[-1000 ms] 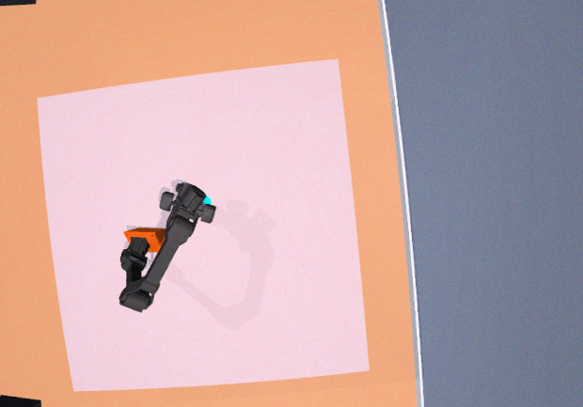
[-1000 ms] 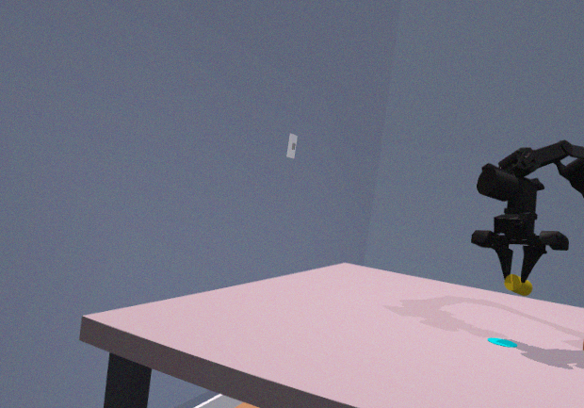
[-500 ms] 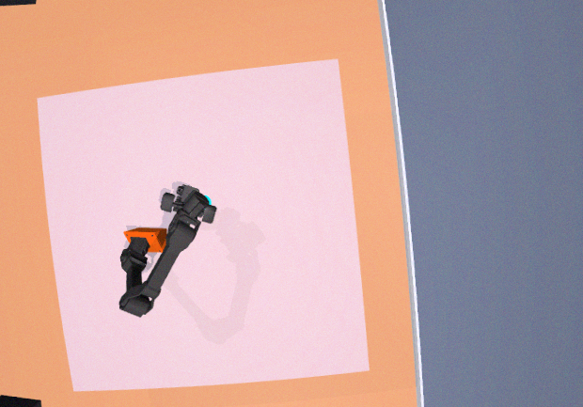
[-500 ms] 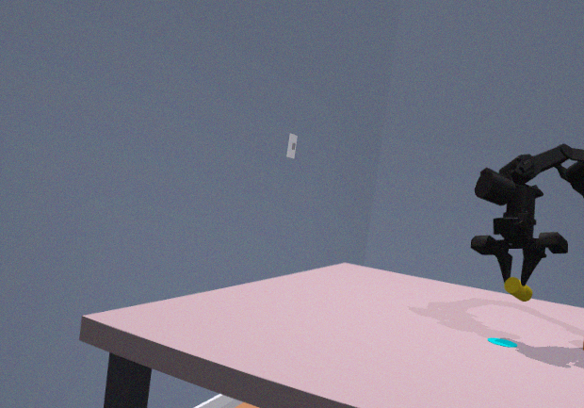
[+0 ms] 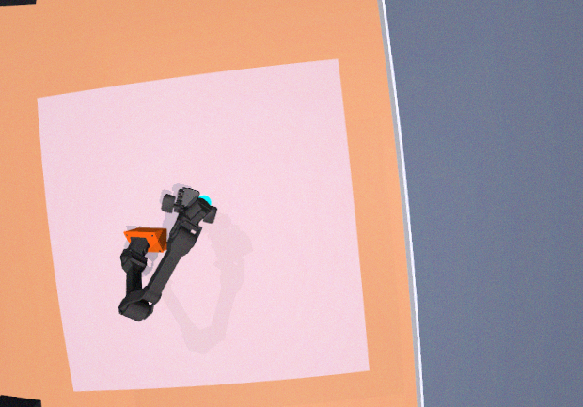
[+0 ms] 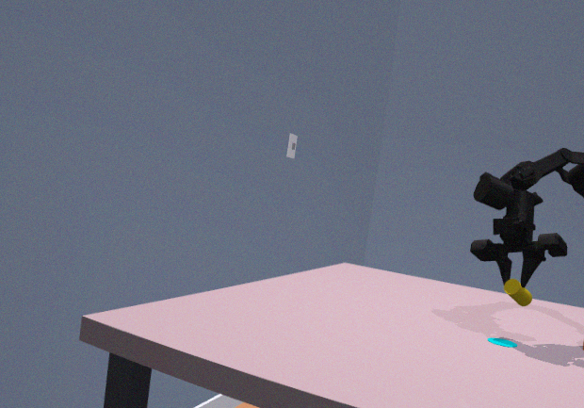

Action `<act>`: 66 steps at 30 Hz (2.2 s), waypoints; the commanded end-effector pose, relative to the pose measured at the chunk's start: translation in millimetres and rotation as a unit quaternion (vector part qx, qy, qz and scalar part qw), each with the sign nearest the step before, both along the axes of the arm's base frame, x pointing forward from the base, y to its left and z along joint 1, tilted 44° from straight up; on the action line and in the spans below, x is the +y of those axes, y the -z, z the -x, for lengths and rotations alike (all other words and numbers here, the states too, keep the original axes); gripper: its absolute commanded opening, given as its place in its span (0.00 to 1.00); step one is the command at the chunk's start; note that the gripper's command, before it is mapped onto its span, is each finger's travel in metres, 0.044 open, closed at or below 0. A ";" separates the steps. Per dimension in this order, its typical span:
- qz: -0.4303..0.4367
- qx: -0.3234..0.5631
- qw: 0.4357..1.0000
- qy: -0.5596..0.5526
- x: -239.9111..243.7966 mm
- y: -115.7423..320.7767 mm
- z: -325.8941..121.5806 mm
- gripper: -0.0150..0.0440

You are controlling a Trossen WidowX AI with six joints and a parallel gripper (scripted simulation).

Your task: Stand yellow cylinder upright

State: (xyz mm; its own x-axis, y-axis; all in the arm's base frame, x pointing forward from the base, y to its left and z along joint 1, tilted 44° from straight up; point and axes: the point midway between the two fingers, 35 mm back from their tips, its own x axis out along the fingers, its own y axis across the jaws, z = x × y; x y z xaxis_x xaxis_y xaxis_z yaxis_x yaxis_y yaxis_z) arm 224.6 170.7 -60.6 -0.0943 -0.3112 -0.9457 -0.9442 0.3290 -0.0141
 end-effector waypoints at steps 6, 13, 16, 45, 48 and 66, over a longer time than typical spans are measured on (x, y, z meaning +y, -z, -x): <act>-0.039 0.002 0.999 0.002 -1.0 2.2 1.2 0.43; -0.066 0.000 0.998 0.004 -1.7 3.4 0.9 0.43; -0.077 -0.001 0.997 0.004 -2.0 3.9 0.8 0.43; -0.186 -0.020 0.982 0.000 -4.1 4.3 -1.0 0.43; -0.197 -0.023 0.980 -0.001 -4.4 3.9 -1.2 0.43; -0.260 -0.045 0.964 -0.013 -5.9 0.3 -2.2 0.43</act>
State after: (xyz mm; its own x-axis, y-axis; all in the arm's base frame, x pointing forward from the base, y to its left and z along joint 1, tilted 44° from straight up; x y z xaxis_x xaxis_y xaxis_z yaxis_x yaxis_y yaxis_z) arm 228.0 164.7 -62.1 -0.0106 0.1758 -0.9844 -0.9517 0.3003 0.0638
